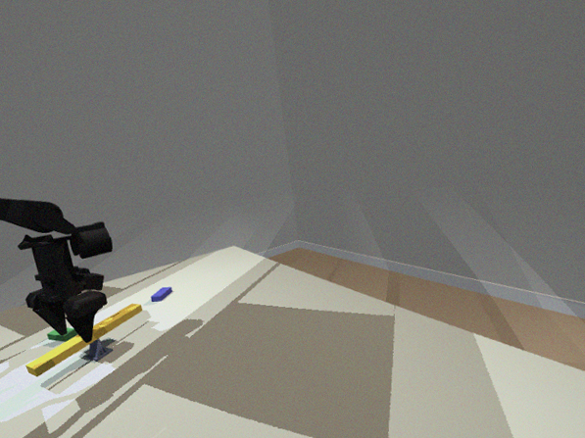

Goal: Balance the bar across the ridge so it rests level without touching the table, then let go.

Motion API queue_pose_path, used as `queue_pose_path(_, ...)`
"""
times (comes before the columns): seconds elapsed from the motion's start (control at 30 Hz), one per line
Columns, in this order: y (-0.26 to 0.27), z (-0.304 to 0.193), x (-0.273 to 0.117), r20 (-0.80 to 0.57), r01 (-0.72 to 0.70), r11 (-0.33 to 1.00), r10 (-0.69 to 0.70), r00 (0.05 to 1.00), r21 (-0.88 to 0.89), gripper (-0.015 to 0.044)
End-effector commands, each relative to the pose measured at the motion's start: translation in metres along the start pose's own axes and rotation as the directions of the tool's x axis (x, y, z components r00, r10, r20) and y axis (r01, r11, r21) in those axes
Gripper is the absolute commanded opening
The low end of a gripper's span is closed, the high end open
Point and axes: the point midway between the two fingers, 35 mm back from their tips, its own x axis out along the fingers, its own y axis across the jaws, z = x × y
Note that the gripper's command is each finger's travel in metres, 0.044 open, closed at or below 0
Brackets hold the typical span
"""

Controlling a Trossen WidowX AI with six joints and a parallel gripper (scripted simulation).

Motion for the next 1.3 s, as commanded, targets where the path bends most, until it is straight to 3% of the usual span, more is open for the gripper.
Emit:
queue_pose_path(0.0, -0.002, 0.006, -0.044, 0.022, 0.007, 1.0, -0.007, 1.0, 0.0, 0.044)
queue_pose_path(0.17, 0.0, 0.0, -0.087, 0.022, 0.007, 1.0, -0.007, 1.0, 0.0, 0.044)
queue_pose_path(1.27, 0.0, 0.0, -0.087, 0.022, 0.007, 1.0, -0.007, 1.0, 0.0, 0.044)
